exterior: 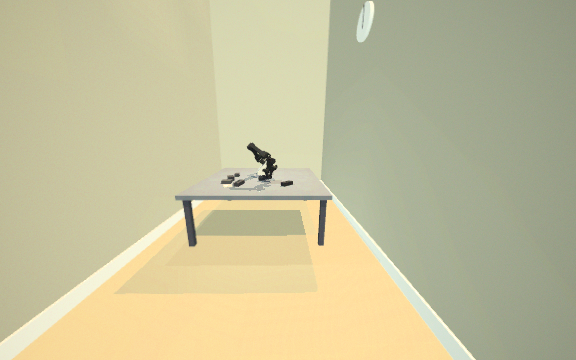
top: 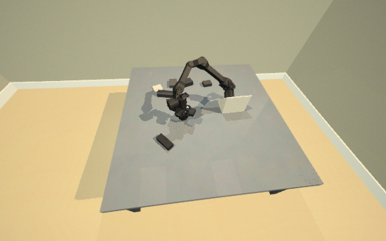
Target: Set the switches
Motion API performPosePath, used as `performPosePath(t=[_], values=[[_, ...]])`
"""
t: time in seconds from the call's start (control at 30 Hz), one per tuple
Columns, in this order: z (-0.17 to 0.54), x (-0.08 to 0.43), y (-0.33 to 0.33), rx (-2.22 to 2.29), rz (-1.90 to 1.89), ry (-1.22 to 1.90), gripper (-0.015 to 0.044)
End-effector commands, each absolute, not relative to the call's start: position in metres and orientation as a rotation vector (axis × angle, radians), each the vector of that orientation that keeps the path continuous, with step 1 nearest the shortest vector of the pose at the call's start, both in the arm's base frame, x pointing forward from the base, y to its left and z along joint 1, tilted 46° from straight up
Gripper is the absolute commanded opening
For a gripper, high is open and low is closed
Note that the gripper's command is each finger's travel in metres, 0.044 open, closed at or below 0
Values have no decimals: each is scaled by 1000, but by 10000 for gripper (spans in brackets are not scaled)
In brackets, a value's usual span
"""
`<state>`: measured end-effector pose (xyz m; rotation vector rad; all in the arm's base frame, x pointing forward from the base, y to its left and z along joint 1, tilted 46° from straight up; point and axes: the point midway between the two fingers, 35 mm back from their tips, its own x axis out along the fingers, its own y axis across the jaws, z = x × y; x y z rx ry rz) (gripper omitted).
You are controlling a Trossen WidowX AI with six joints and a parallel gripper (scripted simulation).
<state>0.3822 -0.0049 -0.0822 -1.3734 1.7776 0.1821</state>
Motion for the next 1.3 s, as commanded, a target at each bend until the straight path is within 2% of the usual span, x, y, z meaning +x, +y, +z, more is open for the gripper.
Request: performPosePath(t=[0.0,1.27], values=[[-76,382,0,-1376,182,1767,336],[-48,373,8,-1375,183,1767,336]])
